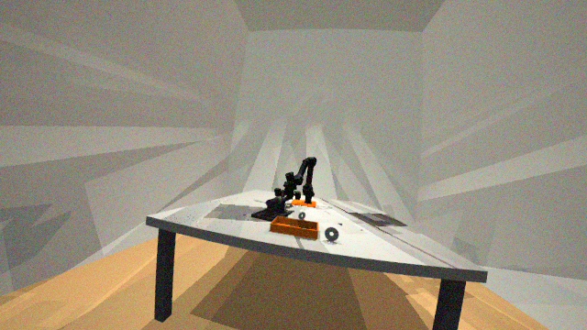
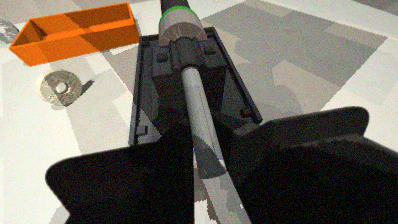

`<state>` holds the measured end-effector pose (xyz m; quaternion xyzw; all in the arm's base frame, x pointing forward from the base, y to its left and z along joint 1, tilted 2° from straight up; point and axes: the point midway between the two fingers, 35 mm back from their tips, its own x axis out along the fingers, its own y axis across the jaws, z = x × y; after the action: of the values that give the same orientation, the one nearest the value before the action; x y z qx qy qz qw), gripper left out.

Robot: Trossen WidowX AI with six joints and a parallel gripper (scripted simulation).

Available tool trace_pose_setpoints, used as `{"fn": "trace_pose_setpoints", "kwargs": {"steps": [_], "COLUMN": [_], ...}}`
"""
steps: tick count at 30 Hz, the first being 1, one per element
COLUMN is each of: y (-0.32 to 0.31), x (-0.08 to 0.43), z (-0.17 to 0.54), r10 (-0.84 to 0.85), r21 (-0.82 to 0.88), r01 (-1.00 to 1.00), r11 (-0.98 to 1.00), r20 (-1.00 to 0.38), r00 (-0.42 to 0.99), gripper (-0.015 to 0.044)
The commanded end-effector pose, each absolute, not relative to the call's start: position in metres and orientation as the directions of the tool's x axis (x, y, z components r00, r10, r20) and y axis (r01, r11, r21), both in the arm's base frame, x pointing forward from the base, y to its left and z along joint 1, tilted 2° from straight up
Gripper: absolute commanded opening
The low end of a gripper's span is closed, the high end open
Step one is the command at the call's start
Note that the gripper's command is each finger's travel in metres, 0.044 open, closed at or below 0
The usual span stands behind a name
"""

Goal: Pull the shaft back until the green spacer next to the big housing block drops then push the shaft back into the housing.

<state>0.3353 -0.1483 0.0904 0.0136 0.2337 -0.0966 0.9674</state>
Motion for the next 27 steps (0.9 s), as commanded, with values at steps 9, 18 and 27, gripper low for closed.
{"fn": "trace_pose_setpoints", "kwargs": {"steps": [9,18,27], "y": [-0.1473,-0.1471,-0.1469], "x": [0.3329,0.3320,0.3311], "z": [0.0900,0.0900,0.0899], "r10": [-0.179,-0.179,-0.179], "r21": [-0.021,-0.021,-0.021], "r01": [0.190,0.190,0.190], "r11": [0.982,0.982,0.982], "r20": [-0.455,-0.455,-0.455], "r00": [0.872,0.872,0.872], "gripper": [0.0000,0.0000,0.0000]}}
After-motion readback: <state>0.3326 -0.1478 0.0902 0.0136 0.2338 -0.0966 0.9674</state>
